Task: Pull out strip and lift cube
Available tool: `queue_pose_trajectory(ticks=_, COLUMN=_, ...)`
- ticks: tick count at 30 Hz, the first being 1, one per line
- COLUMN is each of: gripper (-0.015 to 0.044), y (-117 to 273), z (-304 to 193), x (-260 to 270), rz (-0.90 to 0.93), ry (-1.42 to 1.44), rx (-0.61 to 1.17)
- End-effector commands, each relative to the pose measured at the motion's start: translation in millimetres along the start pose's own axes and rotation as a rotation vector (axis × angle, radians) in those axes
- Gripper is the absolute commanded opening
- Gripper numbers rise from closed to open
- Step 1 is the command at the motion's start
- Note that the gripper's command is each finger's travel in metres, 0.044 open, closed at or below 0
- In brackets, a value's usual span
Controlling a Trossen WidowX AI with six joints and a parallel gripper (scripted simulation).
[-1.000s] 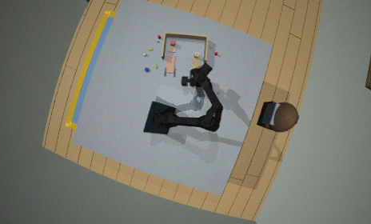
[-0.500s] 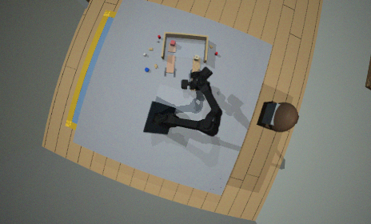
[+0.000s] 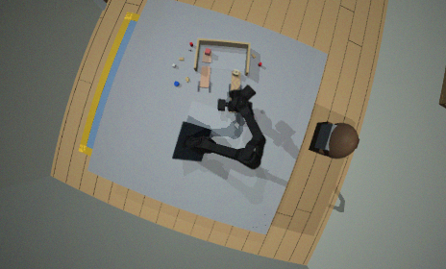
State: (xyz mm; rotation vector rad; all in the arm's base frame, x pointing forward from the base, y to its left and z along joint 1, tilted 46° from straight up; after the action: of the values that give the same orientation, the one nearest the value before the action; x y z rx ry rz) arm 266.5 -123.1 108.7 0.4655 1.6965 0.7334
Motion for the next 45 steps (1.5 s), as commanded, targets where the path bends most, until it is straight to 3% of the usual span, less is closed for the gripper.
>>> queue_pose_trajectory(ticks=1, gripper=0.0, y=-5, z=-12, x=2, rz=0.011, ry=0.006, rx=0.024)
queue_pose_trajectory(ticks=45, gripper=0.0, y=-4, z=-56, x=3, rz=0.011, ry=0.007, rx=0.026)
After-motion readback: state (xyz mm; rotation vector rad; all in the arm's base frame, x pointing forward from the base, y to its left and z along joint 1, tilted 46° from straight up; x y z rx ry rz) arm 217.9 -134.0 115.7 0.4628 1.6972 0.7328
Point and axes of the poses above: the point midway between the two fingers, 35 mm back from their tips, its own y axis back along the fingers, its own x axis across the jaws, z = x × y, the point moved 8 cm from there along y, back along the fingers
